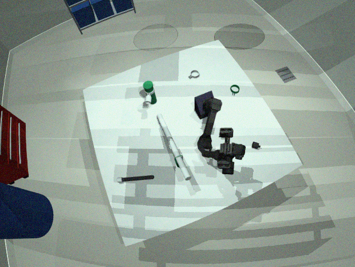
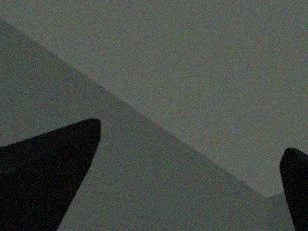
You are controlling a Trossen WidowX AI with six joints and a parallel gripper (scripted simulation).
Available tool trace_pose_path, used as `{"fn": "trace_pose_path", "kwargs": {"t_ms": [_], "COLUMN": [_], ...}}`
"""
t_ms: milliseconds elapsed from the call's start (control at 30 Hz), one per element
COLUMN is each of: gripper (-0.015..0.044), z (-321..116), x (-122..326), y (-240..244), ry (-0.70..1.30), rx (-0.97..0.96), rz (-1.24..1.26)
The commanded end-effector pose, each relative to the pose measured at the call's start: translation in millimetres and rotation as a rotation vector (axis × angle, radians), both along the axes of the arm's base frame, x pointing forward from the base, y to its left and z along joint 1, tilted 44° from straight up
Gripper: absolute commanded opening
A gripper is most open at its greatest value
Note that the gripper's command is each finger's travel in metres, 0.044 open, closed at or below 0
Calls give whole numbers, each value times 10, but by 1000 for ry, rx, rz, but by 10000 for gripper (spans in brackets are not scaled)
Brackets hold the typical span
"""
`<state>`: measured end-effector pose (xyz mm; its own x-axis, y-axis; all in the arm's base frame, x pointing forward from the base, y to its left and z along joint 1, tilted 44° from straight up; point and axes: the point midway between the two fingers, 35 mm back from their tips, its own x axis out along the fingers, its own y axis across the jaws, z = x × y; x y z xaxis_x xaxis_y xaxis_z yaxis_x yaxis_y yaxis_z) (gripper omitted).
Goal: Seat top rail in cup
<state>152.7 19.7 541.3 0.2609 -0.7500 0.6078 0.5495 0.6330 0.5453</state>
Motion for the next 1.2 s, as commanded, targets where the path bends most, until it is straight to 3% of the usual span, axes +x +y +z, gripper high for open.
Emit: {"fn": "trace_pose_path", "kwargs": {"t_ms": [0,400,567,933,1167], "gripper": [426,440,440,440,440], "z": [3,-83,-320,-1115,-1933], "x": [-13,-888,-953,-566,90], "y": [-9,-1076,-1598,-2521,-2798], "ry": [0,-31,60,327,630], "rx": [2,258,404,677,805], "rz": [1,64,132,378,642]}}
